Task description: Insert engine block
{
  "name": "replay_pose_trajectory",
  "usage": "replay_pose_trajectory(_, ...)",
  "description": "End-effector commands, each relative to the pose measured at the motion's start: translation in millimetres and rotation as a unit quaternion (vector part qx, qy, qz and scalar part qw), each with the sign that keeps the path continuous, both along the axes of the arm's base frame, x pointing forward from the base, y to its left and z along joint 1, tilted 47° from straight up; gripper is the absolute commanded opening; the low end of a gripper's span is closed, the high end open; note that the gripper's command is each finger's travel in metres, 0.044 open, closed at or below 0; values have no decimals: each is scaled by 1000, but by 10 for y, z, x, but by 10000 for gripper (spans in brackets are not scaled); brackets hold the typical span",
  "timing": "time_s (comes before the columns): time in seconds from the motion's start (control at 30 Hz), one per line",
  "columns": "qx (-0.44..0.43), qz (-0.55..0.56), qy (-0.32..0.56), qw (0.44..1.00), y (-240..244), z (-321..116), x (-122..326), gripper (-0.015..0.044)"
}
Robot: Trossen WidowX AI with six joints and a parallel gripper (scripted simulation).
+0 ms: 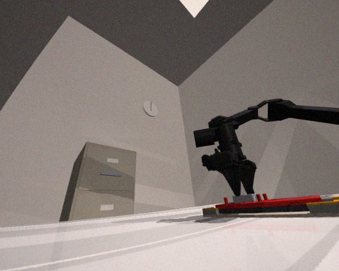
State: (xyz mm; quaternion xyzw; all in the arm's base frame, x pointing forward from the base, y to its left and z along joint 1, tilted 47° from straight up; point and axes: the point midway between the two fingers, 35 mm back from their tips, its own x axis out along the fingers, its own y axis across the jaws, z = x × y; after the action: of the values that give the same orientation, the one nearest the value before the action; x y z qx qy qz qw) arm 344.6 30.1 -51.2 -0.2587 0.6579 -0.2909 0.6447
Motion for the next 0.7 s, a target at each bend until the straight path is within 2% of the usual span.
replay_pose_trajectory(0.0,0,0,0,1000,0,2,1,440)
replay_pose_trajectory(0.5,-2,2,2,1000,93,110,14,440)
replay_pose_trajectory(0.67,-2,2,2,1000,93,110,14,309)
